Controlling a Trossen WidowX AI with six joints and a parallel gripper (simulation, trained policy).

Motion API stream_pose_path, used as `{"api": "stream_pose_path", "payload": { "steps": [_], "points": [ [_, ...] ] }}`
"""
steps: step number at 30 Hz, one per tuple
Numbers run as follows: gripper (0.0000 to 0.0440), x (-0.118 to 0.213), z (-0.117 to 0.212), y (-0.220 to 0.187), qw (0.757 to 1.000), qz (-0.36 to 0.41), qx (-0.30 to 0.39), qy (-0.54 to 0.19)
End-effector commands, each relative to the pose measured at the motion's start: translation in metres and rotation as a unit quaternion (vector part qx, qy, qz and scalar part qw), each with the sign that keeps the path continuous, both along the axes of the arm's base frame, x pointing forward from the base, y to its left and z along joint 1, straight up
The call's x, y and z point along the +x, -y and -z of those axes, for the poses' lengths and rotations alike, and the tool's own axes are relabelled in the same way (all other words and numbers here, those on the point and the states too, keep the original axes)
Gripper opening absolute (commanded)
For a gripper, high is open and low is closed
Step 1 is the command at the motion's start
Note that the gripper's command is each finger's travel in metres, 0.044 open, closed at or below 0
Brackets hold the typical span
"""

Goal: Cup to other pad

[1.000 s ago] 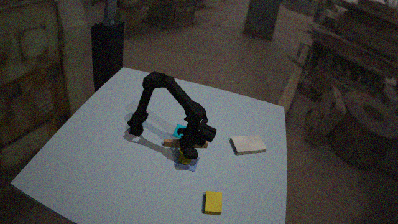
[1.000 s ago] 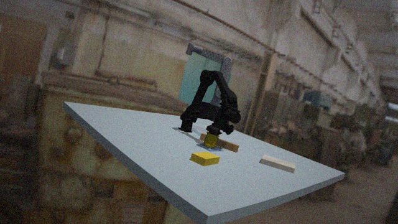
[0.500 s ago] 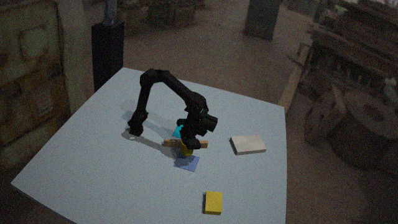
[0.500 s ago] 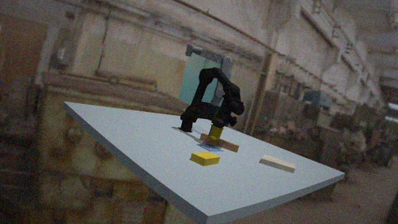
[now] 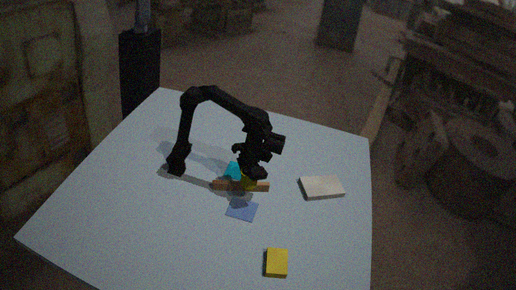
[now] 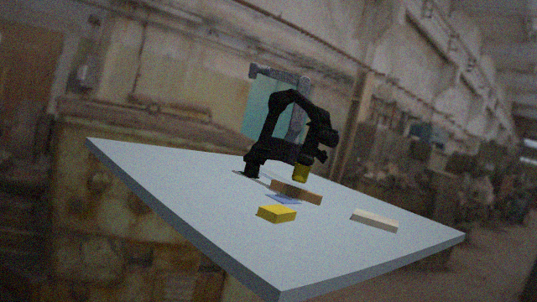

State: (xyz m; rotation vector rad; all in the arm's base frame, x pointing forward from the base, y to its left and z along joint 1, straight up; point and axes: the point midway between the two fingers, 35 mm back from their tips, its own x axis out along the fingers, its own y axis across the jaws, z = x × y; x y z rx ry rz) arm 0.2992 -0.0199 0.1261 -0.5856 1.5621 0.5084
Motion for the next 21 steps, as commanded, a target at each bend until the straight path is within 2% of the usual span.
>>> {"api": "stream_pose_path", "payload": {
  "steps": [1,21],
  "points": [
    [0.0000,0.002,-0.005,-0.011,1.000,-0.009,0.002,0.010],
    [0.0000,-0.003,-0.013,-0.076,0.997,-0.058,0.005,0.050]
  ]
}}
